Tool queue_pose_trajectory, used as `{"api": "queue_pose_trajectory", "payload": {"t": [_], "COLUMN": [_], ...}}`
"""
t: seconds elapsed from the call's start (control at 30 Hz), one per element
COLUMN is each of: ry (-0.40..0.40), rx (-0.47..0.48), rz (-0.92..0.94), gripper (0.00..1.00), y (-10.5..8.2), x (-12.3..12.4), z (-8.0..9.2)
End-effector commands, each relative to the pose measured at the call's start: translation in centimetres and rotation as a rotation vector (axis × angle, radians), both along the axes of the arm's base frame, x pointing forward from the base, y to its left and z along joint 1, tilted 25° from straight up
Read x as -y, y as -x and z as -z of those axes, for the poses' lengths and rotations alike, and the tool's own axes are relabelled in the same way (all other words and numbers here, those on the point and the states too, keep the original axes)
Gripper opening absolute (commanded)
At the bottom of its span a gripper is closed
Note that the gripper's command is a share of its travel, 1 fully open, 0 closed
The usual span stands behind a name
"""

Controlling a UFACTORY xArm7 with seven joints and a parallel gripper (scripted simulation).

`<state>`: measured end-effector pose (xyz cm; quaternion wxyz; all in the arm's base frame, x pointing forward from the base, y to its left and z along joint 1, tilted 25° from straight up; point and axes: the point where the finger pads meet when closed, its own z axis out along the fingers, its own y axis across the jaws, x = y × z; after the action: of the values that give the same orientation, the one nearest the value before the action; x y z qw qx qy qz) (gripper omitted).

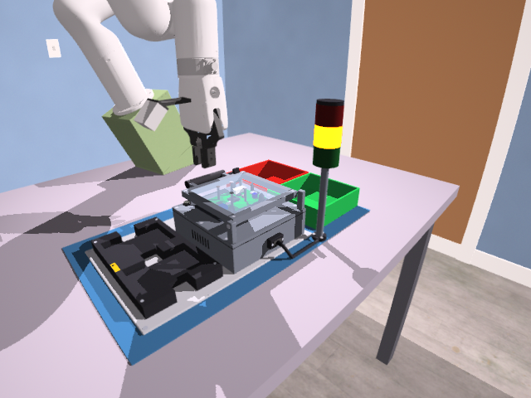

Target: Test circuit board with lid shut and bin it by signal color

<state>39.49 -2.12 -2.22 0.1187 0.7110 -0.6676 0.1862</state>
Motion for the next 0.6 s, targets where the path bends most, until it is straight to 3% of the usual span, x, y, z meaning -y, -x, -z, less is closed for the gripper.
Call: {"api": "queue_pose_trajectory", "payload": {"t": [0.0,0.27,0.57], "ry": [-0.001,-0.001,-0.001], "rx": [0.001,0.001,0.001], "rz": [-0.001,-0.001,-0.001], "gripper": [0.22,0.22,0.22], "y": [0.2,0.5,0.5], "x": [-1.3,-2.3,-2.5], "z": [-2.7,-4.9,-5.3]}}
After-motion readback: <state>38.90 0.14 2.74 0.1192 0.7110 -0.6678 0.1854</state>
